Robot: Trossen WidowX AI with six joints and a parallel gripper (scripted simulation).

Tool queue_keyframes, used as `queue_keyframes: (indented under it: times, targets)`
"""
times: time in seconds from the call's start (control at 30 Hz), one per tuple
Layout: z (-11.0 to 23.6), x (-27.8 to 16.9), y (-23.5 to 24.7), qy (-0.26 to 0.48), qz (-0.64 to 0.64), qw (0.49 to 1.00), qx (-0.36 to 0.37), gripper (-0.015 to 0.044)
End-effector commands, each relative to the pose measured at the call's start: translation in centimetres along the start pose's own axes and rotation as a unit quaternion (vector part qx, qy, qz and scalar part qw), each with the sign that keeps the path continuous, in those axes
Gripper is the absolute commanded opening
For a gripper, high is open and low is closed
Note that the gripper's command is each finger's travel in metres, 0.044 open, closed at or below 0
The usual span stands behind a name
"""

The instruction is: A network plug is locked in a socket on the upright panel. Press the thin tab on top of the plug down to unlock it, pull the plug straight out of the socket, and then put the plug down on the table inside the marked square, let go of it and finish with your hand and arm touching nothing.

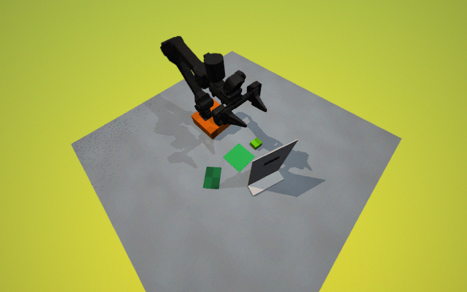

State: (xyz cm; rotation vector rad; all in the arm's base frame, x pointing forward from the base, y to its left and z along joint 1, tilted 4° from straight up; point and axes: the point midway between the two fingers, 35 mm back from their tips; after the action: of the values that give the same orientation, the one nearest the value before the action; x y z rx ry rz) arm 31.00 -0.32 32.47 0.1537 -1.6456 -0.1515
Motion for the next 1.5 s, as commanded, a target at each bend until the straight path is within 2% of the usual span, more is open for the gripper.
queue_keyframes:
  times: [0.0, 0.27, 0.3, 0.57, 0.87, 1.47]
  targets:
    - [0.0, -0.1, 0.0, 0.0, -0.003, 1.0, 0.0, 0.0374]
    - [-0.6, -3.0, 0.1, -0.001, -0.131, 0.991, 0.001, 0.0164]
    - [-0.6, -3.4, 0.1, -0.001, -0.148, 0.989, 0.001, 0.0156]
    - [-0.5, -6.5, 0.2, -0.001, -0.284, 0.959, 0.001, 0.0156]
    - [0.2, -9.9, 0.2, 0.0, -0.431, 0.902, 0.002, 0.0156]
    - [3.6, -15.4, 0.1, 0.002, -0.687, 0.726, 0.002, 0.0156]
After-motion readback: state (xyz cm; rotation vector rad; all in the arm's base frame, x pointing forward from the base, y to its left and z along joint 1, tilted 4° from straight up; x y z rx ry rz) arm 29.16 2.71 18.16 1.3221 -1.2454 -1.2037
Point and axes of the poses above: the point midway between the two fingers, 35 mm back from their tips, its own z axis back along the fingers, its own y axis across the jaws, x = y × z, and after that the axes turned 11 degrees about -z, right-handed
